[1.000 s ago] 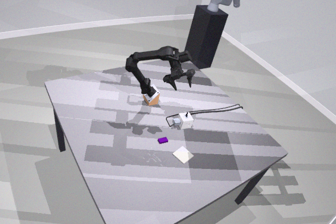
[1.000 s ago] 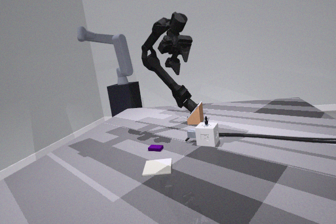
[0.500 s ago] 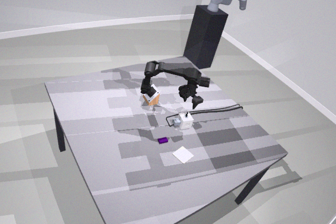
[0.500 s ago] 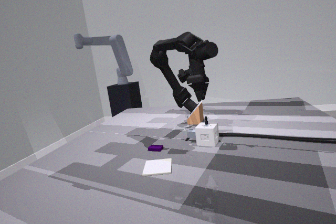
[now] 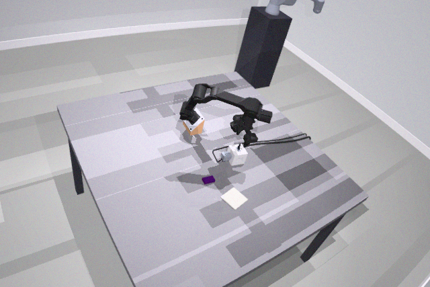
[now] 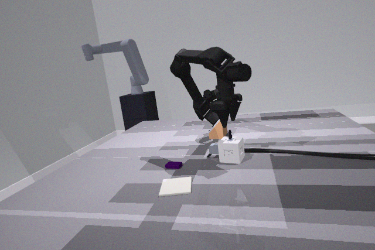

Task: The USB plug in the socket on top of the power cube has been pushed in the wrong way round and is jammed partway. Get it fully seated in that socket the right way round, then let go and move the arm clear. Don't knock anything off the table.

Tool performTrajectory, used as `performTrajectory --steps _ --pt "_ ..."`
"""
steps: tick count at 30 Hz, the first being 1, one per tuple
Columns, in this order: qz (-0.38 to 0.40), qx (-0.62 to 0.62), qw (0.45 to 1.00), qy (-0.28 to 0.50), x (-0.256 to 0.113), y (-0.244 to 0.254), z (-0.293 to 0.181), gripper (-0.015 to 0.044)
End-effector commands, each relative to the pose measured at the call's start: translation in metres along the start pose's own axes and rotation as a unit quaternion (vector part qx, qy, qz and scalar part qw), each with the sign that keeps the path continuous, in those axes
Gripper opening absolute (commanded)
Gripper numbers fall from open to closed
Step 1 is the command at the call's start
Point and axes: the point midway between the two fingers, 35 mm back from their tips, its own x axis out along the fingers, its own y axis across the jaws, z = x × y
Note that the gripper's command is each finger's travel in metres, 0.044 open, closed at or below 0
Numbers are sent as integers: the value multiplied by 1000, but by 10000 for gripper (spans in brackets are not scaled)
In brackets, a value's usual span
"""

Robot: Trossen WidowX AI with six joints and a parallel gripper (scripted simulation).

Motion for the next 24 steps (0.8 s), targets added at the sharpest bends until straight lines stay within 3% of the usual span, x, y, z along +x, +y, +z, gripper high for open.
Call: performTrajectory --steps 1,24 --pt "-3 5 1000 1 3 0 -1 440" --pt "-3 5 1000 1 25 0 -1 440"
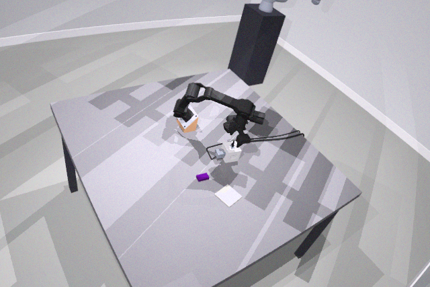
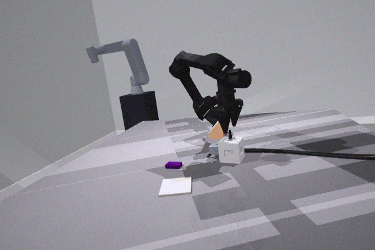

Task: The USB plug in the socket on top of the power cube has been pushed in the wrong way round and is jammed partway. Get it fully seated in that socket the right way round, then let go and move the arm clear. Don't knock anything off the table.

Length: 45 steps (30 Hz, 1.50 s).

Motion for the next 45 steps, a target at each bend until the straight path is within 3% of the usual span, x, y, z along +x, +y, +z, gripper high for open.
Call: performTrajectory --steps 1,9,26,45 --pt "2 -3 1000 -3 5 0 1 440" --pt "2 -3 1000 -3 8 0 1 440" --pt "0 0 1000 -1 7 0 0 0" --pt "0 0 1000 -1 6 0 0 0"
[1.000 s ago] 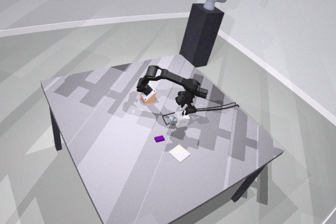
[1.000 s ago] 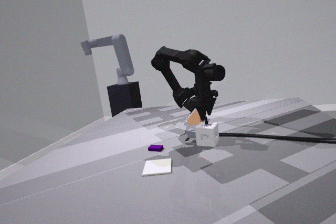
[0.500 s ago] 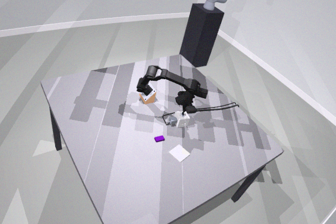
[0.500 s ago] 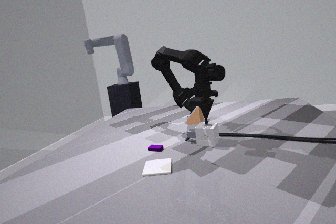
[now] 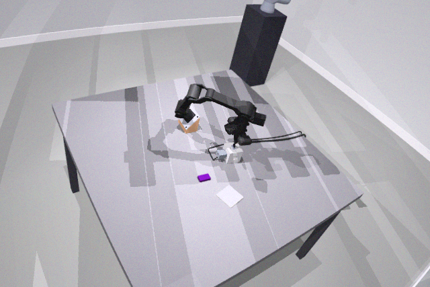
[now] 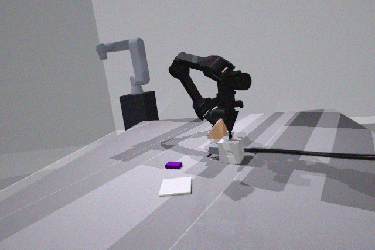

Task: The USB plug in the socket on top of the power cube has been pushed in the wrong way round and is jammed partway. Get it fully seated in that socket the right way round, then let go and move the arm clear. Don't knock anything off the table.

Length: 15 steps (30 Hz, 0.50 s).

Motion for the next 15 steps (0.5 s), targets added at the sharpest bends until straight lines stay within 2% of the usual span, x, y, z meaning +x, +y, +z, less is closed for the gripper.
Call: performTrajectory --steps 1,15 --pt "0 0 1000 0 -1 0 0 0" --pt "0 0 1000 0 -10 0 0 0"
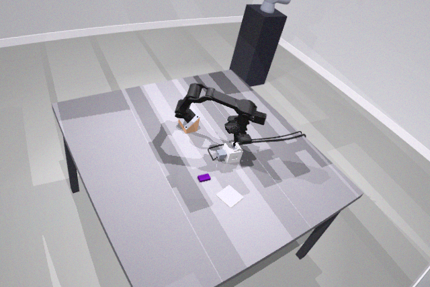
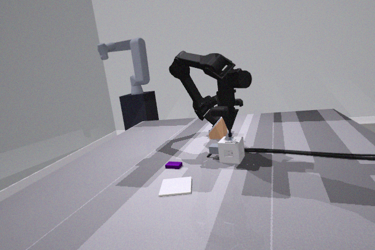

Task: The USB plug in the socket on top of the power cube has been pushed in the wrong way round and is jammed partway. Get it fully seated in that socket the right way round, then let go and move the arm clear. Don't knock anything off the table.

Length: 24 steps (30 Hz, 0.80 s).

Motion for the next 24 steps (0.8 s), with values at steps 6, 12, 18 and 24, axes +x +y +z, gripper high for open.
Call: performTrajectory --steps 6,12,18,24 --pt "-1 4 1000 3 -8 1 -1 0" --pt "-1 4 1000 3 -12 1 -1 0" --pt "-1 4 1000 3 -16 1 -1 0" --pt "-1 4 1000 3 -20 1 -1 0"
